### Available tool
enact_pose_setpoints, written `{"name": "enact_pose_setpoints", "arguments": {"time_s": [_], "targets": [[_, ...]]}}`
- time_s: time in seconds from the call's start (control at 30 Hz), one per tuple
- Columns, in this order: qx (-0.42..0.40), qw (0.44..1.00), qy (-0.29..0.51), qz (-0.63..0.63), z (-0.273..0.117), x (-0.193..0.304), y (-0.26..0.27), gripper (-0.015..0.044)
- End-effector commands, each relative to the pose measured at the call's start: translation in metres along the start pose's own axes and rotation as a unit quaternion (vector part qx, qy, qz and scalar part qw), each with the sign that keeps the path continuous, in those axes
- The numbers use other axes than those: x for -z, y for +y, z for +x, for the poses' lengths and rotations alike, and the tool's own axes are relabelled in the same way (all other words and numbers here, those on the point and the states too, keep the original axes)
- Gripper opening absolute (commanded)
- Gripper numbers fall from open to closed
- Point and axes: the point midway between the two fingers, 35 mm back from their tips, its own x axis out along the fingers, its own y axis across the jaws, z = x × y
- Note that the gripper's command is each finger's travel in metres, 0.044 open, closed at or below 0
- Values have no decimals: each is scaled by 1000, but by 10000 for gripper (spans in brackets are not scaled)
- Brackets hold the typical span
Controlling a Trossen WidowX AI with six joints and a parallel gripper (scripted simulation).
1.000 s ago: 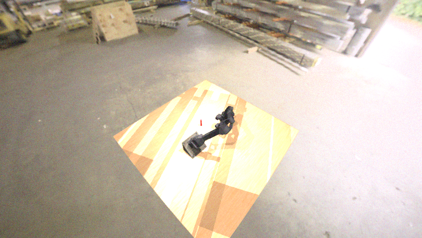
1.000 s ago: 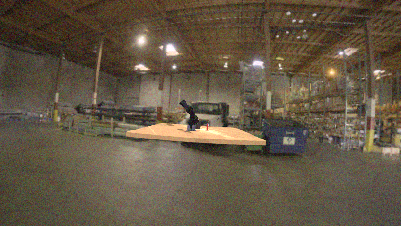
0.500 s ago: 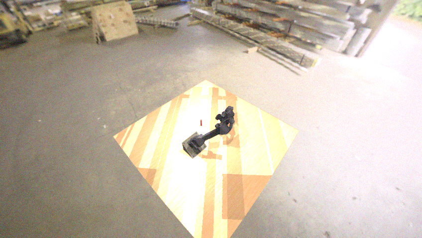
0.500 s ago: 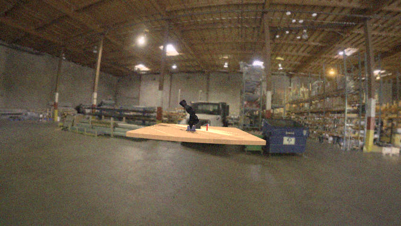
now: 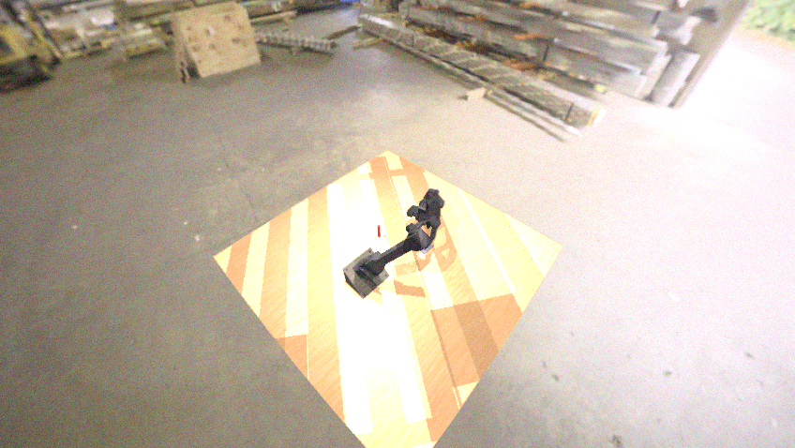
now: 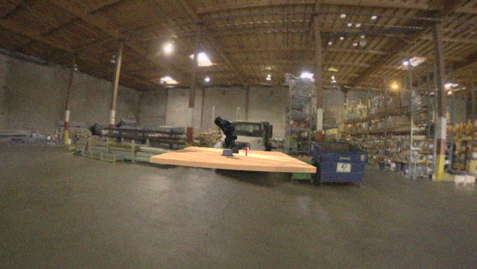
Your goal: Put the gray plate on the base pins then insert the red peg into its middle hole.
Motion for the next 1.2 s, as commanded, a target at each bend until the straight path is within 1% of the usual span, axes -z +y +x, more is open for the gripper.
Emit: {"name": "enact_pose_setpoints", "arguments": {"time_s": [0.0, 0.07, 0.3, 0.37, 0.43, 0.6, 0.7, 0.83, 0.93, 1.07, 1.17], "targets": [[4, 1000, -1, 1, -52, 0, 3, 440], [4, 1000, -1, 1, -60, 0, 2, 440], [4, 1000, -1, 8, -62, -3, 0, 440], [5, 998, -4, 61, -63, -13, 3, 440], [4, 990, -7, 141, -64, -27, 8, 440], [1, 942, -15, 336, -67, -62, 22, 440], [-2, 895, -17, 447, -68, -82, 33, 440], [-6, 811, -17, 585, -70, -107, 48, 440], [-9, 734, -16, 679, -70, -125, 61, 440], [-11, 615, -13, 788, -69, -146, 80, 440], [-11, 546, -10, 838, -69, -158, 91, 440]]}}
